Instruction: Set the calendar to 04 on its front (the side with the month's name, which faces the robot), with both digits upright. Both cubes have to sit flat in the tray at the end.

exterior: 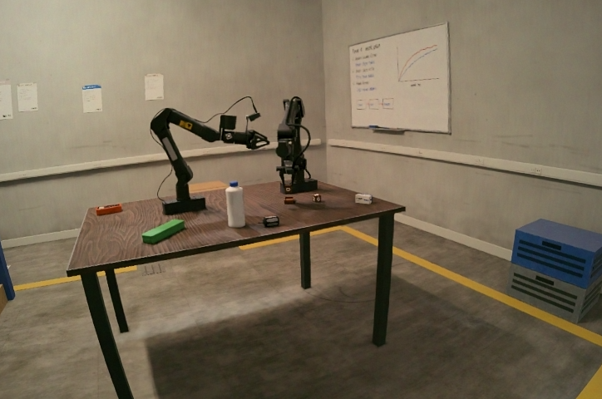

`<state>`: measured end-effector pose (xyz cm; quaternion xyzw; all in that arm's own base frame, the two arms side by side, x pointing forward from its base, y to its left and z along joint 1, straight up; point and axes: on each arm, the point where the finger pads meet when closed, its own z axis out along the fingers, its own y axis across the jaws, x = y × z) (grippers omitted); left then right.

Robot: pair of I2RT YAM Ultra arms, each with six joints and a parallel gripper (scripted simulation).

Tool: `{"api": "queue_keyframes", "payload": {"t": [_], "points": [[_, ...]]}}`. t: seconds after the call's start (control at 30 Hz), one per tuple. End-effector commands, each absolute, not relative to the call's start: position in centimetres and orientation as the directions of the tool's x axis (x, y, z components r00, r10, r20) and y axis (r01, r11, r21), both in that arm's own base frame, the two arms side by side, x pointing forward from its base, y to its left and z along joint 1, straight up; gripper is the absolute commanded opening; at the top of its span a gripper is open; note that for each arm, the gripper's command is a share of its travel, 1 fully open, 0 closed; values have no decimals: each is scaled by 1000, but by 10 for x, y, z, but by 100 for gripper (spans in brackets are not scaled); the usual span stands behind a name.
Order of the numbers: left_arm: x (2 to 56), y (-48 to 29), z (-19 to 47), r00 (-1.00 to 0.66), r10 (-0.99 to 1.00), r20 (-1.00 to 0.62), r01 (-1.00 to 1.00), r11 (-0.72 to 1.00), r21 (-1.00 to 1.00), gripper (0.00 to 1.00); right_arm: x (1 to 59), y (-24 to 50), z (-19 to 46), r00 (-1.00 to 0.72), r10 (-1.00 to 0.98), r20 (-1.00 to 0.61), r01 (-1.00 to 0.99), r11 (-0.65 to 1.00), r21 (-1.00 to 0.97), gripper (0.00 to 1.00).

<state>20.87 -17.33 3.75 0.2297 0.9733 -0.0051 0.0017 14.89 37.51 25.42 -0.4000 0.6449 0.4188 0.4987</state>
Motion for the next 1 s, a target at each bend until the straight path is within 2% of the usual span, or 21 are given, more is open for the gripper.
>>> {"api": "queue_keyframes", "payload": {"t": [0.0, 0.17, 0.27, 0.33, 0.47, 0.63, 0.97], "points": [[221, -183, 46, -887, 462, -19, 462, 887, -7, 26, 149, 376, 267, -163, -64, -985, -939, 316, 135, 100], [257, -203, 39, -889, 456, -28, 457, 890, -11, 26, 150, 376, 266, -167, -65, -984, -936, 323, 138, 100], [279, -215, 32, -890, 454, -33, 455, 890, -14, 26, 161, 374, 254, -232, -87, -969, -893, 413, 177, 100], [279, -215, 32, -890, 454, -33, 455, 890, -14, 26, 161, 374, 254, -232, -87, -969, -893, 413, 177, 100], [302, -228, 20, -892, 451, -26, 451, 892, -19, 26, 177, 367, 238, -338, -94, -936, -774, 594, 220, 100], [319, -236, 11, -894, 447, -27, 448, 894, -21, 26, 181, 362, 233, -396, -71, -916, -634, 742, 217, 100], [328, -240, 5, -890, 454, -28, 455, 890, -20, 26, 178, 347, 240, -380, -15, -925, -440, 882, 167, 100]]}}
